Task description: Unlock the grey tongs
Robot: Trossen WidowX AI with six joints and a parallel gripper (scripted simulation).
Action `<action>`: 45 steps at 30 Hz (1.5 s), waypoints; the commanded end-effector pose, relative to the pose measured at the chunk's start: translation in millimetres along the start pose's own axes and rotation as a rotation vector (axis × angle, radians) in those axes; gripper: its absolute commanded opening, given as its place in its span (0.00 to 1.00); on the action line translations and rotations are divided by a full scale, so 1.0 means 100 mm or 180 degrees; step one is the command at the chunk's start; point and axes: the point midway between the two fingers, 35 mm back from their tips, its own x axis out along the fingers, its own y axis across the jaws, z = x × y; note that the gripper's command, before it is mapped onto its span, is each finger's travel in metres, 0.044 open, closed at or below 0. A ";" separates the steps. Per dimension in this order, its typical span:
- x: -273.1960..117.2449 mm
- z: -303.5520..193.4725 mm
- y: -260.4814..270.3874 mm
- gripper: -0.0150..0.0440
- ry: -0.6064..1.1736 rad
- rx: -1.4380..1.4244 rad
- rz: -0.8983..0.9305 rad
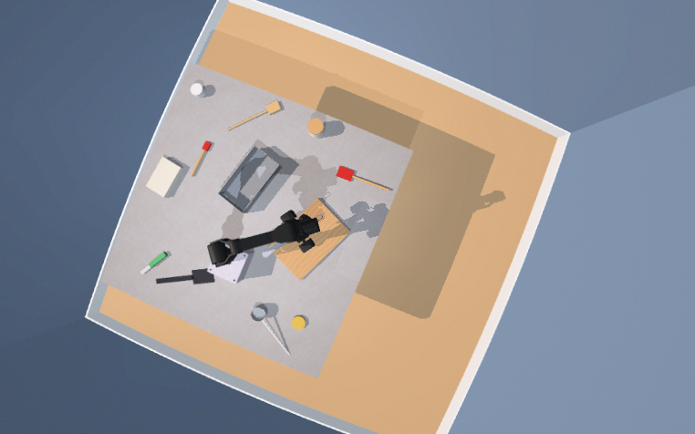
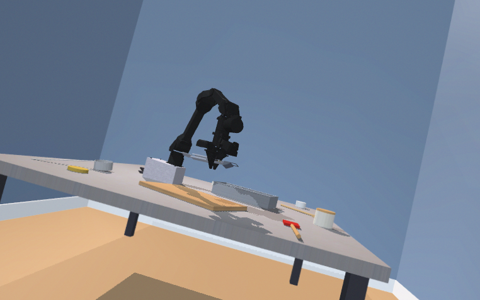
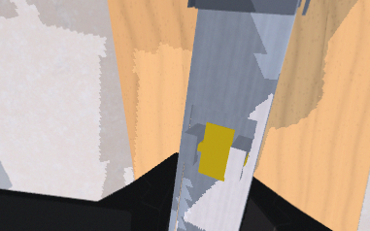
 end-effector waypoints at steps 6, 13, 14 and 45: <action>-0.04 -0.10 -0.46 0.00 -0.0037 -0.0526 -0.0001; -0.04 -0.12 -0.53 0.00 -0.0037 -0.0613 -0.0002; -0.04 -0.12 -0.53 0.00 -0.0037 -0.0613 -0.0002; -0.40 -0.01 -0.74 0.00 -0.2152 -0.0130 0.0289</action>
